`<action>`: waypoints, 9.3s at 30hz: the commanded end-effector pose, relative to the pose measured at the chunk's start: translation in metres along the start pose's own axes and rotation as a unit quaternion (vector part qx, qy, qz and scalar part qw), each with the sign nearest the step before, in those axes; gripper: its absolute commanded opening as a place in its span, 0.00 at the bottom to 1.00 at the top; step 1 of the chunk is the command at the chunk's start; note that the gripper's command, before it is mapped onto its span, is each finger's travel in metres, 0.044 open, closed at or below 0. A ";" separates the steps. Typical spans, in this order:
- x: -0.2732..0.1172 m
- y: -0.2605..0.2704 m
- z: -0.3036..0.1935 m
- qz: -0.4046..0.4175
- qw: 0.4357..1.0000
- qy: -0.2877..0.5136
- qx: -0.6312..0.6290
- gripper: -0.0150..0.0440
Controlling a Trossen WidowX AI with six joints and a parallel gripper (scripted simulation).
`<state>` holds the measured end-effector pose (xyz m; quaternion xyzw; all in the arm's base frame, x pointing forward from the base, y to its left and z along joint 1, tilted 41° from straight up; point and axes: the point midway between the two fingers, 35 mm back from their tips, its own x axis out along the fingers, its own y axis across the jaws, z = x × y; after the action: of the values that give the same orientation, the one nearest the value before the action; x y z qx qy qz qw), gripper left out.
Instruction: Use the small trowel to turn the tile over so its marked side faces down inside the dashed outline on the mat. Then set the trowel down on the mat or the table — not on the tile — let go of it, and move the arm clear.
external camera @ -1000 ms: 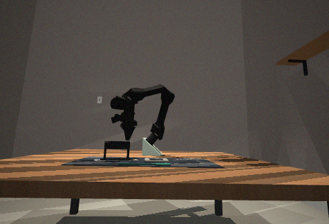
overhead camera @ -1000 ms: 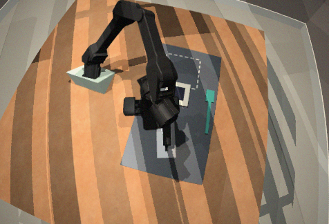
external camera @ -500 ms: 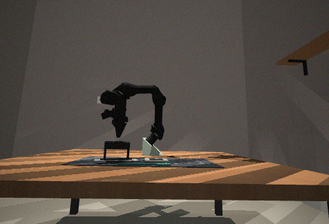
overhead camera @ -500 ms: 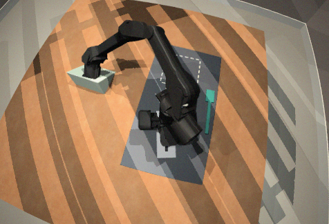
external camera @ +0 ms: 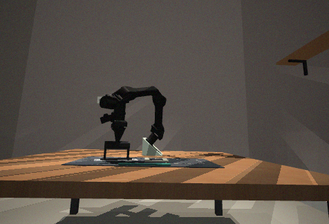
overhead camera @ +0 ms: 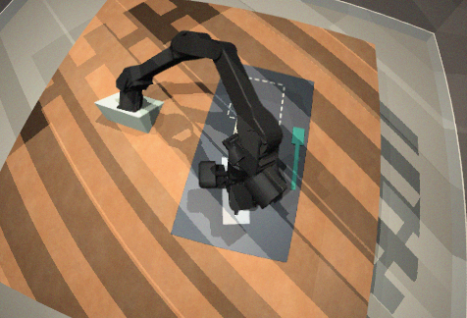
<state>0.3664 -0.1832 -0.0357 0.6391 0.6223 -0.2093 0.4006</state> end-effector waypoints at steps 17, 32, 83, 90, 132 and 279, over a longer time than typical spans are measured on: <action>0.022 0.000 -0.002 -0.001 1.000 0.004 0.001 0.47; 0.022 0.000 -0.002 -0.001 1.000 0.004 0.001 0.47; 0.022 0.000 -0.002 0.002 0.826 0.004 -0.563 0.47; 0.022 0.000 -0.002 0.002 0.826 0.004 -0.563 0.70; -0.008 -0.002 -0.002 0.001 0.826 0.004 -0.564 0.71; 0.000 -0.001 -0.001 0.003 0.386 0.002 -0.922 0.71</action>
<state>0.3639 -0.1881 -0.0299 -0.1260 0.4310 0.4952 0.7437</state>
